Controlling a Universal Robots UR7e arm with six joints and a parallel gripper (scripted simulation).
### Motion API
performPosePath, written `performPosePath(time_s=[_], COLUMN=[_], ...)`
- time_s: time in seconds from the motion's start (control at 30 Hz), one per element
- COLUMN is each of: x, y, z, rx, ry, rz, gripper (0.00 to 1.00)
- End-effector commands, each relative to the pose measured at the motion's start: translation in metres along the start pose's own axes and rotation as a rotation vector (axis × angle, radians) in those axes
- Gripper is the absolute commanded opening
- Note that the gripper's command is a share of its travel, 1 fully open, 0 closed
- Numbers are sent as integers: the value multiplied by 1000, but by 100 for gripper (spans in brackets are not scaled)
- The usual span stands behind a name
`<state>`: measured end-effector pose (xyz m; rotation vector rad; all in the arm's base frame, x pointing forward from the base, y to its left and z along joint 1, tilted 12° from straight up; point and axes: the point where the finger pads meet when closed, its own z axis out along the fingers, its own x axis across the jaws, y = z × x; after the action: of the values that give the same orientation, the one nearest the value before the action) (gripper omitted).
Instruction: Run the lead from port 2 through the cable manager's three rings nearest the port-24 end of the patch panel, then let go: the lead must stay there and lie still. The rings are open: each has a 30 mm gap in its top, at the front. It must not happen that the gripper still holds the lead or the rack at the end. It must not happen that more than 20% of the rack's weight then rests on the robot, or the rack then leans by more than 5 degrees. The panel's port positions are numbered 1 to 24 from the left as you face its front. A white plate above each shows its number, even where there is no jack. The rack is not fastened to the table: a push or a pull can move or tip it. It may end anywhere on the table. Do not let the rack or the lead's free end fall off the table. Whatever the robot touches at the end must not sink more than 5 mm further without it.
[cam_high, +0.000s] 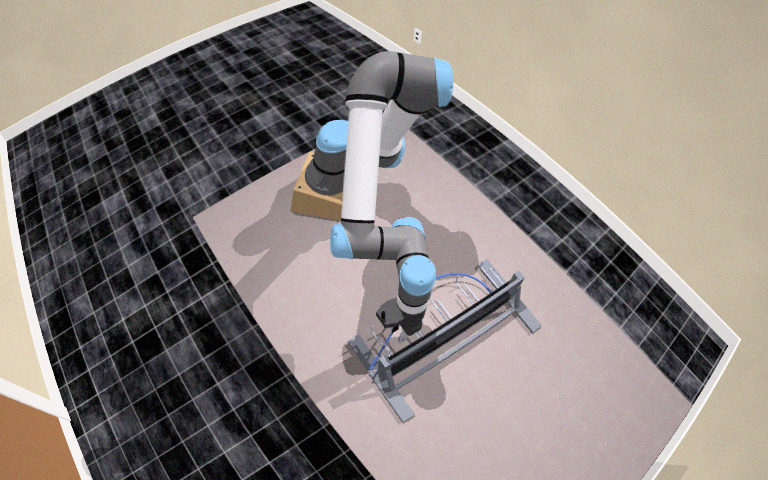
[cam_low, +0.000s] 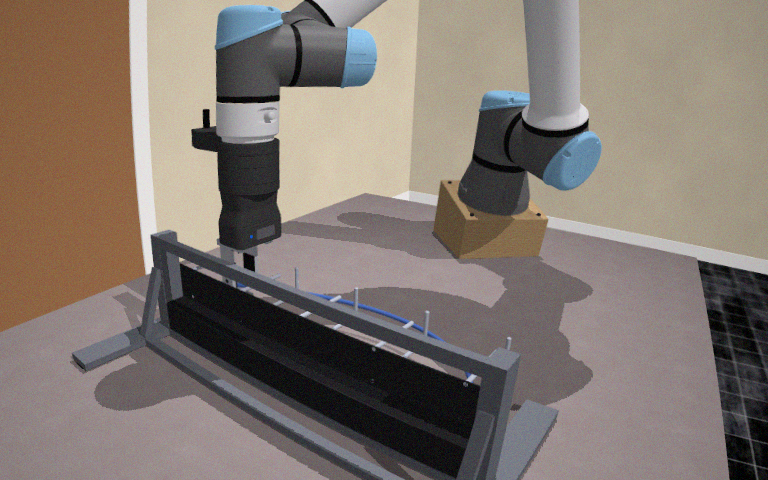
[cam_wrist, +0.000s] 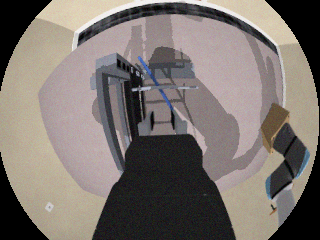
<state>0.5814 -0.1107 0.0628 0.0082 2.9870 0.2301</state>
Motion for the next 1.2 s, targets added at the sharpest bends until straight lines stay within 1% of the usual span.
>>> performPosePath(time_s=[0.0,0.2,0.27,0.43,0.6,0.77,1.03,1.07,1.17], x=[-1,-1,-1,-1,-1,-1,-1,-1,-1], y=[0,0,0,0,0,0,0,0,0], z=[-14,-34,-34,-49,-61,-67,-69,-69,-69], rx=[1,1,1,1,1,1,1,1,1], ry=[-2,-2,-2,-2,-2,-2,-2,-2,-2], rz=[0,0,0,0,0,0,0,0,0], gripper=[67,67,67,67,67,67,67,0,0])
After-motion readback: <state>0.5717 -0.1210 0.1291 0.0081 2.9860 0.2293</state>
